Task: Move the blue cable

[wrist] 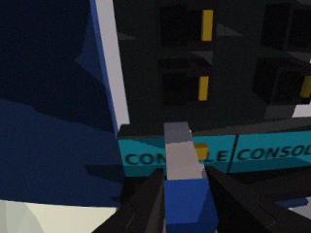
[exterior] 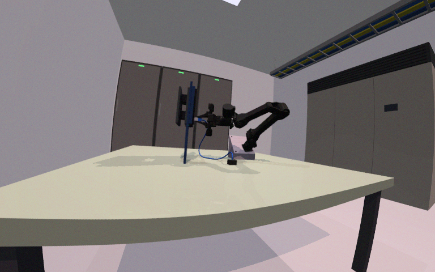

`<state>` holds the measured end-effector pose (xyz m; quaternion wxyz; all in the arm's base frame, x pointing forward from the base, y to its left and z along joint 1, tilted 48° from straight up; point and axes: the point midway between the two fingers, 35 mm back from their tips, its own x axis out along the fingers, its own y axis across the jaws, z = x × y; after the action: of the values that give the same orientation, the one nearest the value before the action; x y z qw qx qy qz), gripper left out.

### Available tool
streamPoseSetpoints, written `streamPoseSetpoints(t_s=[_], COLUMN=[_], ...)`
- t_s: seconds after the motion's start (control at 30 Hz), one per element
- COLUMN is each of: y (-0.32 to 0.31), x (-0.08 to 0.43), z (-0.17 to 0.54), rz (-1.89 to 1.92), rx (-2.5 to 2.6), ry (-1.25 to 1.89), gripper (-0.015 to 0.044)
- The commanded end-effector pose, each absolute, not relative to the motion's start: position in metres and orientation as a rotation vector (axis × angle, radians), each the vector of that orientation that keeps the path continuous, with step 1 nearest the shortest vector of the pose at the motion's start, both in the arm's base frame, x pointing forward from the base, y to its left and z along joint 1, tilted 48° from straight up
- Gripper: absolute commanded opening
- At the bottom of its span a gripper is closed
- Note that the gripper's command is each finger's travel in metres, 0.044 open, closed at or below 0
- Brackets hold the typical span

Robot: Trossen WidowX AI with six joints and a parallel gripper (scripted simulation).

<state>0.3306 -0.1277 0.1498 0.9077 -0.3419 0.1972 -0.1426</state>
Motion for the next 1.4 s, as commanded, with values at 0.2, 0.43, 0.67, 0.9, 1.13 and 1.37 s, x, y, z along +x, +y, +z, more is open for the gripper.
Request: streamPoseSetpoints(t_s=[0.2, 0.43, 0.67, 0.9, 1.13, 1.37], y=[-0.1294, -0.1279, -0.1268, -0.1251, -0.1244, -0.1234], x=[0.3348, 0.3357, 0.3366, 0.3371, 0.3375, 0.3376], z=[0.1522, 0.1541, 0.156, 0.1582, 0.1592, 0.1603], rz=[-0.305, -0.304, -0.3, -0.299, -0.298, -0.298], rx=[-0.701, -0.701, -0.7, -0.699, -0.699, -0.7], ry=[0.407, 0.408, 0.424, 0.424, 0.424, 0.423], gripper=[0.0, 0.0, 0.0, 0.0, 0.0, 0.0])
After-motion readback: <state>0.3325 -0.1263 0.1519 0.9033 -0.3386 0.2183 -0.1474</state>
